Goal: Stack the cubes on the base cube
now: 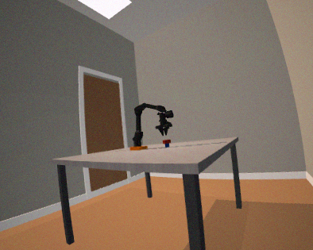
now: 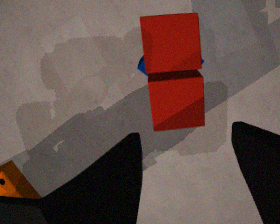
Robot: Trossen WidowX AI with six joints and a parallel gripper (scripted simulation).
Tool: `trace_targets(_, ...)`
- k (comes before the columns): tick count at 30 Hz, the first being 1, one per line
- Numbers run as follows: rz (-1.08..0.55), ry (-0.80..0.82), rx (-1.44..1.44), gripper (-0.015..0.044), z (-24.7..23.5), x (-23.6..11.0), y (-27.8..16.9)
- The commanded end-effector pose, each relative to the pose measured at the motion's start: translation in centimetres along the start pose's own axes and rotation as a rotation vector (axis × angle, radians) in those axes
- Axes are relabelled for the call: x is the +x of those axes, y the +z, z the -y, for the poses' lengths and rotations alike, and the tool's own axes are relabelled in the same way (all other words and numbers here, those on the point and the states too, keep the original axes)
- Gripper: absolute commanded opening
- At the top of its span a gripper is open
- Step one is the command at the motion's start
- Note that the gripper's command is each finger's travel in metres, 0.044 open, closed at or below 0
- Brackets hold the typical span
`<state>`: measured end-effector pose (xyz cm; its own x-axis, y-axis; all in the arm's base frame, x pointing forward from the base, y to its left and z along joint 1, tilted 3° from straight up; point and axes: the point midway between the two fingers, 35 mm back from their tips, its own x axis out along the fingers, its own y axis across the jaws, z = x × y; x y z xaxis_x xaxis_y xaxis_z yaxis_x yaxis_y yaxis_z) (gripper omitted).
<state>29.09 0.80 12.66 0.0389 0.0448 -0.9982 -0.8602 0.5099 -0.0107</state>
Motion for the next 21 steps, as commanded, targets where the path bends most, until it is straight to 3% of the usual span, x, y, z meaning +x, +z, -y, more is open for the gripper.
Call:
trace_targets(1,0.001,-0.002,-0.003,0.0205,0.0,-0.7,0.0)
trace_targets(4,0.001,-0.002,-0.003,0.0205,0.0,-0.9,0.0)
trace_targets(12,0.001,-0.002,0.000,0.0400,0.0,-1.6,0.0)
trace_targets(21,0.007,0.004,0.001,0.0400,-6.0,-1.6,8.6)
